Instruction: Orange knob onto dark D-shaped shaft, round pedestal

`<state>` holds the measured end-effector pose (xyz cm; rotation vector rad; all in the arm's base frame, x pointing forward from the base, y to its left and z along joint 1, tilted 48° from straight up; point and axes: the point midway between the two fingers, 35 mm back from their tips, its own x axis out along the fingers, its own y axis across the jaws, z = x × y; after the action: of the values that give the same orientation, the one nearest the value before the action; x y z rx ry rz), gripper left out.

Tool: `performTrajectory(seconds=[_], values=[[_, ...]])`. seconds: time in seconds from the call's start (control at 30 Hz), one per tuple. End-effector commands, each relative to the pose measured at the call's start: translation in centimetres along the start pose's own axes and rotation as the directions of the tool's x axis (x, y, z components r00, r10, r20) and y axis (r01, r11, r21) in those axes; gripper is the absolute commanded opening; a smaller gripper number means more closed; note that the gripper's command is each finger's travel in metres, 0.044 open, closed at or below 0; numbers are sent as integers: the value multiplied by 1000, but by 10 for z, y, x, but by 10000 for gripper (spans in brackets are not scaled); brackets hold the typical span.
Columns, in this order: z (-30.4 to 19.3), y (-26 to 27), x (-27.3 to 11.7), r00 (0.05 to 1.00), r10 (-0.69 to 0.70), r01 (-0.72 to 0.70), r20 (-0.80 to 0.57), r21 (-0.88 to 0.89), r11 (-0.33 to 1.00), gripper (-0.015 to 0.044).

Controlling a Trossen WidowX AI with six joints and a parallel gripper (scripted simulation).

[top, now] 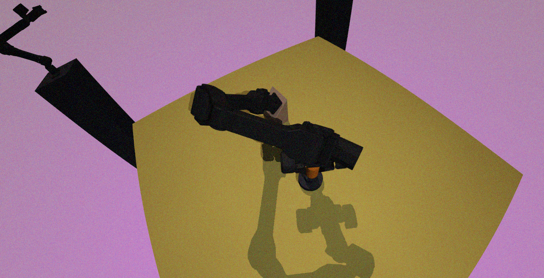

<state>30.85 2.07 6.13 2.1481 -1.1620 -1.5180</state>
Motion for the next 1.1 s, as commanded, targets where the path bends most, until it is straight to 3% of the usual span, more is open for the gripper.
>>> performTrajectory(seconds=[0.0, 0.63, 0.87, 1.07], values=[[0, 1, 0, 1000, -2, 2, -3, -2, 1000, 0], [-1, -1, -2, 1000, -2, 2, -2, -2, 1000, 0], [-1, -1, -2, 1000, -2, 2, -3, -199, 980, 0], [-1, -1, 0, 1000, -2, 2, -3, -210, 978, 0]])
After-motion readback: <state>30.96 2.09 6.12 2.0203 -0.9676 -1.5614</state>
